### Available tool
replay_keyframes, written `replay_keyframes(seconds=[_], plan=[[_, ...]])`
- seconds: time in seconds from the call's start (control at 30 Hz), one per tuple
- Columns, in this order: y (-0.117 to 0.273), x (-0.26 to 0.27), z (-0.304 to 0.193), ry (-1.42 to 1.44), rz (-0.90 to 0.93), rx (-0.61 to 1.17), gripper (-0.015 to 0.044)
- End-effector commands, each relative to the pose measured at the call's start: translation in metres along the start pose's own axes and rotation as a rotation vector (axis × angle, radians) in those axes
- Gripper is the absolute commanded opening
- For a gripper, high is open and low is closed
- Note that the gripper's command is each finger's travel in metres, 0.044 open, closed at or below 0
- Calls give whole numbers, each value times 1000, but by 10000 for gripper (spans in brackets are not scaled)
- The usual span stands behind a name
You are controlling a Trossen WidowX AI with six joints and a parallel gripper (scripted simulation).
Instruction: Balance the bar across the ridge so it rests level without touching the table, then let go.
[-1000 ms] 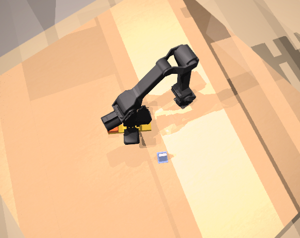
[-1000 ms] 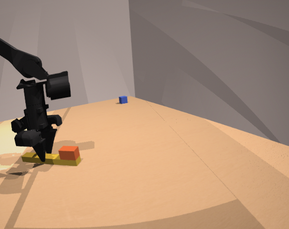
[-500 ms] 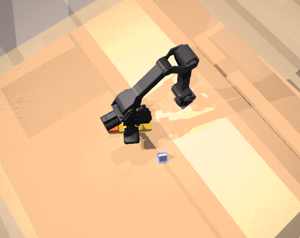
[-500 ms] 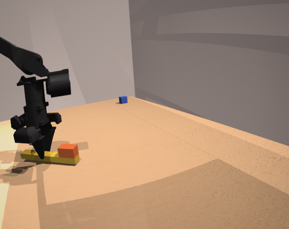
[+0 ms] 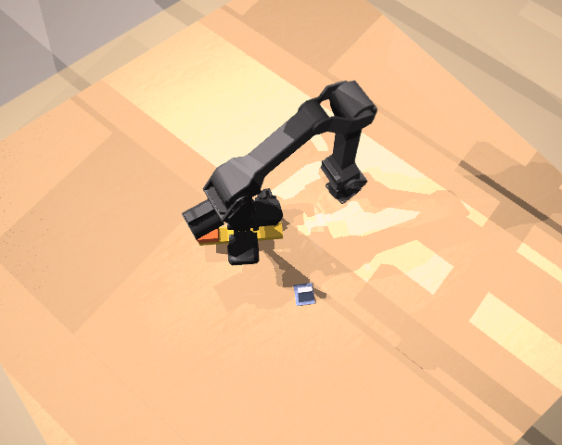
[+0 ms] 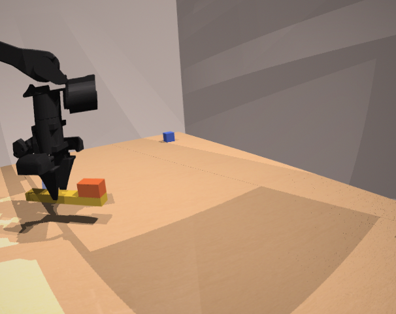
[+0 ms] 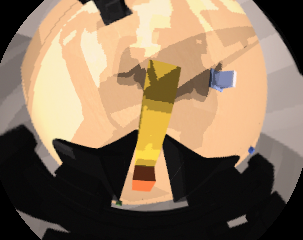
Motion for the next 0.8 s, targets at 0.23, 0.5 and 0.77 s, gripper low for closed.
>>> replay_keyframes(seconds=[0.23,0.5,0.77], plan=[[33,1,2,3,-9,16,0],[50,3,4,4,-8,15,0],[50,-15,21,-183,-11,13,0]])
Point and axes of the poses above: the point midway between the two fingers, 35 mm back from their tips, its own y axis back along the fingers, its own x axis across the jaws, z = x × y, the point moved 9 cm from there along y, back along the fingers, and after that the axes turned 15 degrees about -y, right-handed, at the moved point
